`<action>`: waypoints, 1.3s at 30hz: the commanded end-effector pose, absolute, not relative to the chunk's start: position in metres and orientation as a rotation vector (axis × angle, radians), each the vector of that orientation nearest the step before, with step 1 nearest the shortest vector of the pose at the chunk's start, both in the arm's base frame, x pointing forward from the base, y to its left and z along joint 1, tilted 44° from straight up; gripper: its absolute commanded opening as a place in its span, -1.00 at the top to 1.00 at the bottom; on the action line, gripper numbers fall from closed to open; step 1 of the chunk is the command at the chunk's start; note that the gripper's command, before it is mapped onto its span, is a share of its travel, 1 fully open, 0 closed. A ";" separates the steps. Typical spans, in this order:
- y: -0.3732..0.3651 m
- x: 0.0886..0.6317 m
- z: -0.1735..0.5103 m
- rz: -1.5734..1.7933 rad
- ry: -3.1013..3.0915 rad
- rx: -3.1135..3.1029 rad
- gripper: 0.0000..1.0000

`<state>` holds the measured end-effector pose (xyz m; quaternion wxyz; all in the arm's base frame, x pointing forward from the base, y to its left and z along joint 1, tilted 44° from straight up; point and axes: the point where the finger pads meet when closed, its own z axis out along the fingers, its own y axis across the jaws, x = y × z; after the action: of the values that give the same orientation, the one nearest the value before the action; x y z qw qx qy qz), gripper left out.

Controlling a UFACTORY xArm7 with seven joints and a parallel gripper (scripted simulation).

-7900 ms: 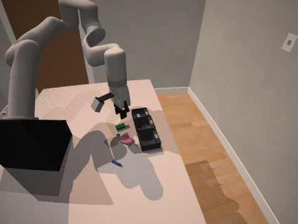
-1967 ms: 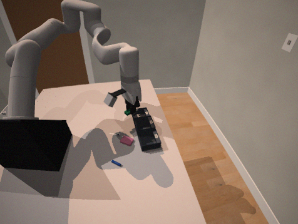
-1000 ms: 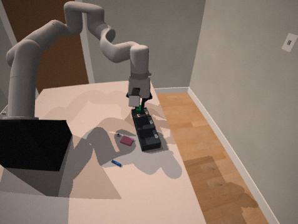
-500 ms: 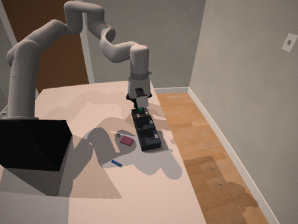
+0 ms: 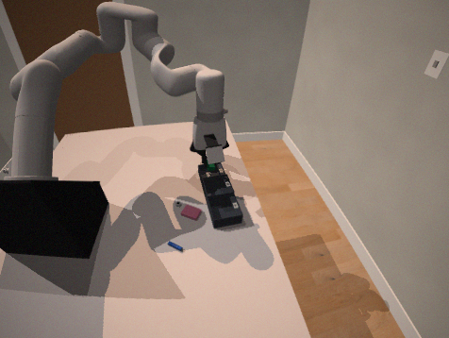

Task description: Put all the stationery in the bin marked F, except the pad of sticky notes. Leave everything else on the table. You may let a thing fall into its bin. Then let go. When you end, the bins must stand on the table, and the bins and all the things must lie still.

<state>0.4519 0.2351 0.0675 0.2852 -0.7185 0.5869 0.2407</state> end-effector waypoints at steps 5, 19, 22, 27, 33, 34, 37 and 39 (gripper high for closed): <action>0.243 0.453 0.059 0.639 1.571 -1.918 1.00; 0.259 0.453 0.043 0.639 1.571 -1.918 1.00; 0.259 0.453 0.043 0.639 1.571 -1.918 1.00; 0.259 0.453 0.043 0.639 1.571 -1.918 1.00; 0.259 0.453 0.042 0.639 1.571 -1.918 1.00; 0.259 0.453 0.042 0.639 1.571 -1.918 0.42; 0.259 0.453 0.043 0.639 1.571 -1.918 0.42; 0.259 0.453 0.042 0.639 1.571 -1.918 0.42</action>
<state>0.4518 0.2601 0.0413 0.2854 -0.7185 0.5869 0.2406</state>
